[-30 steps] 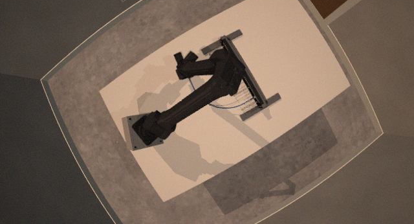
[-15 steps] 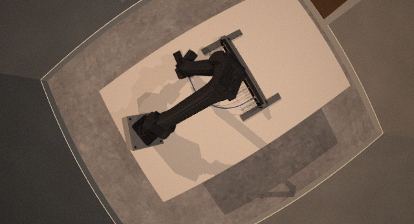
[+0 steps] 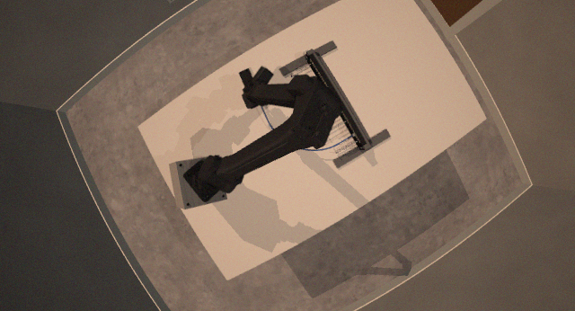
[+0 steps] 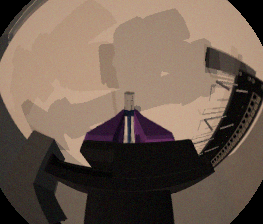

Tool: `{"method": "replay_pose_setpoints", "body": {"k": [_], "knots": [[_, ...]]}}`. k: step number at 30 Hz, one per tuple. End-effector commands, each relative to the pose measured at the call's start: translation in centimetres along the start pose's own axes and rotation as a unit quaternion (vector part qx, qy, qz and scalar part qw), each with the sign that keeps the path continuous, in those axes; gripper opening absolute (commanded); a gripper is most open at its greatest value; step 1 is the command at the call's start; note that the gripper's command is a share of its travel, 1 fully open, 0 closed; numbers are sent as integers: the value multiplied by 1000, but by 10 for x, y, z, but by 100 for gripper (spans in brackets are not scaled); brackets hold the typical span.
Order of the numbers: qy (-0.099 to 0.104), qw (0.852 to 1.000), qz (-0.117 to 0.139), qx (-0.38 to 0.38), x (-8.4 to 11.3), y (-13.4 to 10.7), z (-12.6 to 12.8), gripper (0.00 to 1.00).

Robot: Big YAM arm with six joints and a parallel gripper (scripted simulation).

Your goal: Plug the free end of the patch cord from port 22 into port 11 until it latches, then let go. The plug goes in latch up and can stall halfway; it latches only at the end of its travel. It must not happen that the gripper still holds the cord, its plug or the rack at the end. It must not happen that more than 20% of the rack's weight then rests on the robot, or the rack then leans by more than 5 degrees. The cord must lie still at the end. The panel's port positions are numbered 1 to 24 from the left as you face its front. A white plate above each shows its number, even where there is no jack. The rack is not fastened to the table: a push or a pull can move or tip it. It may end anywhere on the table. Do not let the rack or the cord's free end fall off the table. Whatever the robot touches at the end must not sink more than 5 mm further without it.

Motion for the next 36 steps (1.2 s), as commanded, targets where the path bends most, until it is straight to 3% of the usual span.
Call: {"method": "replay_pose_setpoints", "body": {"k": [1,36], "knots": [[-3,1000,-9,0,13,5,0,0],[-8,1000,-8,-6,19,6,-7,0]]}}
Point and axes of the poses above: the point where the finger pads meet when closed, its own x axis back along the fingers, its own z axis across the jaws, y = z × x, the point moved 6 cm from there along x, back along the fingers, and after that the axes turned 7 degrees about -x, right-handed, at the moved point
